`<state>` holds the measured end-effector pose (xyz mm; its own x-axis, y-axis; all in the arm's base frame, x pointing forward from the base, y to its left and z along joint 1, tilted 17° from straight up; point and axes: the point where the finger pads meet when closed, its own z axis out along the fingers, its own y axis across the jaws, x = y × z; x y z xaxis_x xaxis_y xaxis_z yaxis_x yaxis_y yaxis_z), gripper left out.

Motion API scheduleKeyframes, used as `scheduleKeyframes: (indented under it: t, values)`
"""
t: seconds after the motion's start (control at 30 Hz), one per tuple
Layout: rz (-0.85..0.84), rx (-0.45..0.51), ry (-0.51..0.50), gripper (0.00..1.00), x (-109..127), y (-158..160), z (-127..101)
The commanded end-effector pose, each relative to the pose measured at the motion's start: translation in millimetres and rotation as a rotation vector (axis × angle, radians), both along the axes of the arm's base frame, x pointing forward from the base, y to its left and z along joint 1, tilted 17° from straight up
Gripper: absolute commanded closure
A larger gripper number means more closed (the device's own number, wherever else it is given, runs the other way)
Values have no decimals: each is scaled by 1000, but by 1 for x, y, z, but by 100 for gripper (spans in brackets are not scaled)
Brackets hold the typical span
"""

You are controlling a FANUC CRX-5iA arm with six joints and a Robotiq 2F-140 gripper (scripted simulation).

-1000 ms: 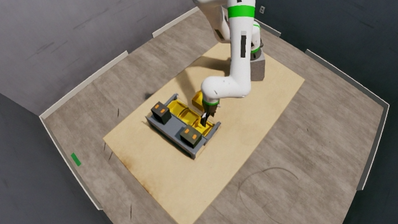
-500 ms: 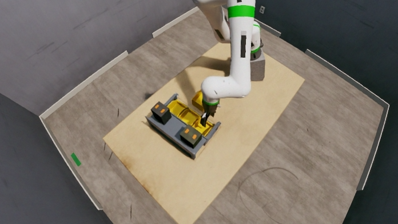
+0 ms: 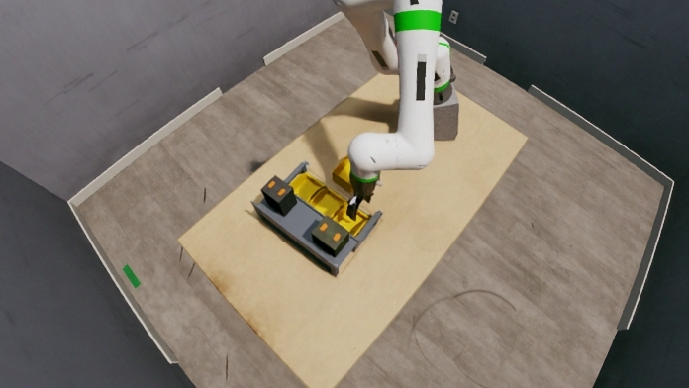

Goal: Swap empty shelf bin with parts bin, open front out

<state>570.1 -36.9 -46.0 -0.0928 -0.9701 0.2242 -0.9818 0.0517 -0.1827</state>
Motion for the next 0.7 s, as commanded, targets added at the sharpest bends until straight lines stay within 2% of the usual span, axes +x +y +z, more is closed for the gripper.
scheduleKeyframes:
  t: [0.0, 0.67]
  values:
    - [1, 0, -2, 38, 1, 0, 0]
    - [1, 0, -2, 38, 3, -2, -10]
